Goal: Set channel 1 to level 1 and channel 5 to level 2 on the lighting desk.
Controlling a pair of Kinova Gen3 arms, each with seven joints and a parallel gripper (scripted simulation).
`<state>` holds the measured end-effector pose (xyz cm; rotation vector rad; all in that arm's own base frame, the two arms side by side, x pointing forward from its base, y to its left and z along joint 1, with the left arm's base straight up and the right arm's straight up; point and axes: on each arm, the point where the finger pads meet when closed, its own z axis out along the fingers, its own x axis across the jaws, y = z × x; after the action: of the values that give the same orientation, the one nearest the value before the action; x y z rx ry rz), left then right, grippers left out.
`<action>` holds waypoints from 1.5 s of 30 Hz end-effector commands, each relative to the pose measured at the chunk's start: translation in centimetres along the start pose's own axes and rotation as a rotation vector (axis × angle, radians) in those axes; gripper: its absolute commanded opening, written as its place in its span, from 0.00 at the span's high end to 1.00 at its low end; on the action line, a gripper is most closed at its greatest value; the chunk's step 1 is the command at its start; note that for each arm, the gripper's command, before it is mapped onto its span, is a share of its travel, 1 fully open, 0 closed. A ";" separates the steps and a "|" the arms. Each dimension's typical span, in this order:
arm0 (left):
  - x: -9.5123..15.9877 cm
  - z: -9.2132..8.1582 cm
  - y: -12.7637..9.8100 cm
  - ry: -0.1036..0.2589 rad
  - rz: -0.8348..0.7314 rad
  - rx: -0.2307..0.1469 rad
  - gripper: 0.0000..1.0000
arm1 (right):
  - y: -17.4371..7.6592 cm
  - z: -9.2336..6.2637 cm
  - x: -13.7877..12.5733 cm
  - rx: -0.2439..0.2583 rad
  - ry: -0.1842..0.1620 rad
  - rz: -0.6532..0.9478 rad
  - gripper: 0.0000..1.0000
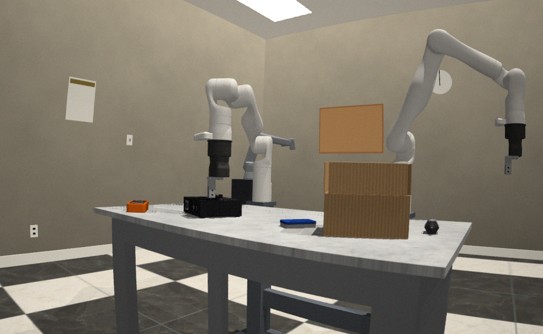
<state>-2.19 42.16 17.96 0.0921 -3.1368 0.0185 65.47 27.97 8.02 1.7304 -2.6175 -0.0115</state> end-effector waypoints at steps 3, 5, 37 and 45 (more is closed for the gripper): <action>0.0 -0.1 0.3 -0.004 0.007 -0.012 0.00 | -0.4 0.1 0.2 0.008 0.001 -0.001 1.00; 0.0 -0.1 0.3 -0.004 0.007 -0.012 0.00 | -0.4 0.1 0.2 0.008 0.001 -0.001 1.00; 0.0 -0.1 0.3 -0.004 0.007 -0.012 0.00 | 0.0 0.1 0.2 0.008 0.001 -0.001 1.00; 0.0 -0.1 0.3 -0.004 0.007 -0.012 0.00 | 0.2 0.1 0.2 0.008 0.001 -0.001 1.00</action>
<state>-2.19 42.16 17.96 0.0921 -3.1368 0.0185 64.99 27.91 7.61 1.7346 -2.6082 -0.0113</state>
